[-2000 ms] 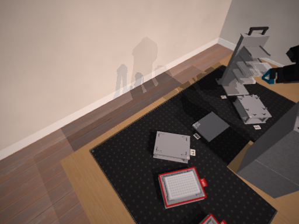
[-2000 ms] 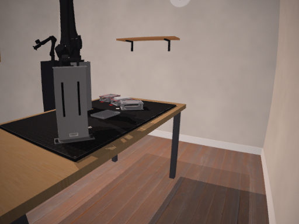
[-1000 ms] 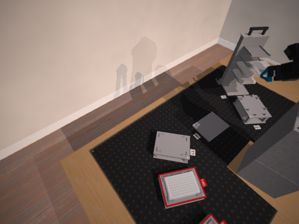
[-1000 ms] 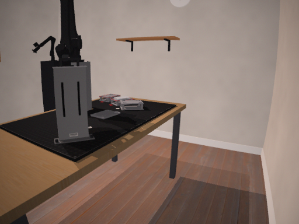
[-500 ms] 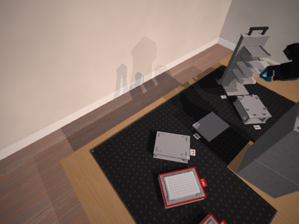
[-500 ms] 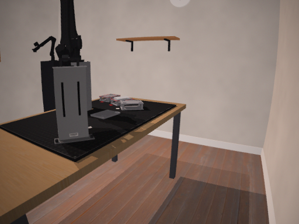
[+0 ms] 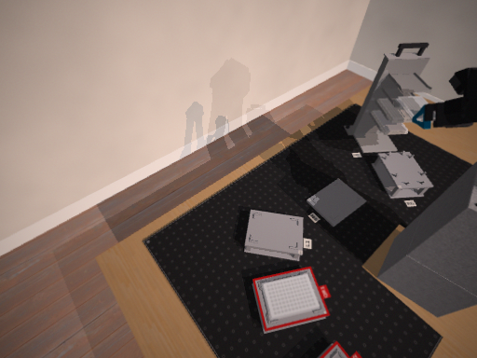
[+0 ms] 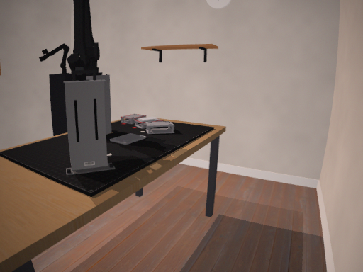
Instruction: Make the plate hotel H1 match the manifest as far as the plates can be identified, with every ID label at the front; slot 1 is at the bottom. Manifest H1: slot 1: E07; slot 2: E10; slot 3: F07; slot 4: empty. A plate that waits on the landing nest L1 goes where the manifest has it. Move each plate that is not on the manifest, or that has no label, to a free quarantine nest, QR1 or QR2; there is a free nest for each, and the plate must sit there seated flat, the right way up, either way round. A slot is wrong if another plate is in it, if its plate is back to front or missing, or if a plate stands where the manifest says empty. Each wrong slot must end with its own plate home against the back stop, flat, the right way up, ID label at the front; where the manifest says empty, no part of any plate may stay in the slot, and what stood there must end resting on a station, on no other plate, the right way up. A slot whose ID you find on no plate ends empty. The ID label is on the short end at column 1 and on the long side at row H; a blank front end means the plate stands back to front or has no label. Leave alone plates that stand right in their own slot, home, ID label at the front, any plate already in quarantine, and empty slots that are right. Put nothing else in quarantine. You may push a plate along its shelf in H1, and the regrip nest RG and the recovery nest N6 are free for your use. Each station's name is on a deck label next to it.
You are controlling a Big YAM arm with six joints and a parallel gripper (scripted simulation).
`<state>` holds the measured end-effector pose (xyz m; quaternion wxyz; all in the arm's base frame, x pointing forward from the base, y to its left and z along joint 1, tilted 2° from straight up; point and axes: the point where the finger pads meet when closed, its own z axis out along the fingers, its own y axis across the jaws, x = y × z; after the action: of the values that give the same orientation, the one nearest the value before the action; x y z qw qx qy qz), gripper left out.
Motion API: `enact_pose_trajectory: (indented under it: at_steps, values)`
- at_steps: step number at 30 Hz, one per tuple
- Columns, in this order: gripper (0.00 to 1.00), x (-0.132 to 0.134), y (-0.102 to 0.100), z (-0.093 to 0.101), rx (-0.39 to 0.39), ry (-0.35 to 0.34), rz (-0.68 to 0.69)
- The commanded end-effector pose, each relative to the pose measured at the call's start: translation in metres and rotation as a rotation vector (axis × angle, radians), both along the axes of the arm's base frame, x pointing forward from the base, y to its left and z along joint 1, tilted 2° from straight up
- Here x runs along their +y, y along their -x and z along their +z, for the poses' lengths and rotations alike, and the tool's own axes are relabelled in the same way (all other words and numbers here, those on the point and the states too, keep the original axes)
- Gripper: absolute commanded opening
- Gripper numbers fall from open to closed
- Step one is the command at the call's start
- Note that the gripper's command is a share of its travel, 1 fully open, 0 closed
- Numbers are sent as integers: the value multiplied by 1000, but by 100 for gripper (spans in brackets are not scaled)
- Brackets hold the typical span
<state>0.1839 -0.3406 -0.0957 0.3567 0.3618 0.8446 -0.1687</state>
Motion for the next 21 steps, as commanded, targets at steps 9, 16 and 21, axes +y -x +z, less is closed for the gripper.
enact_pose_trajectory:
  at_steps: [9,16,21]
  values:
    - [86,-11,-14,3,-15,17,5]
    - [86,-12,-16,-2,-10,4,5]
    - [86,-14,-18,-4,-8,1,5]
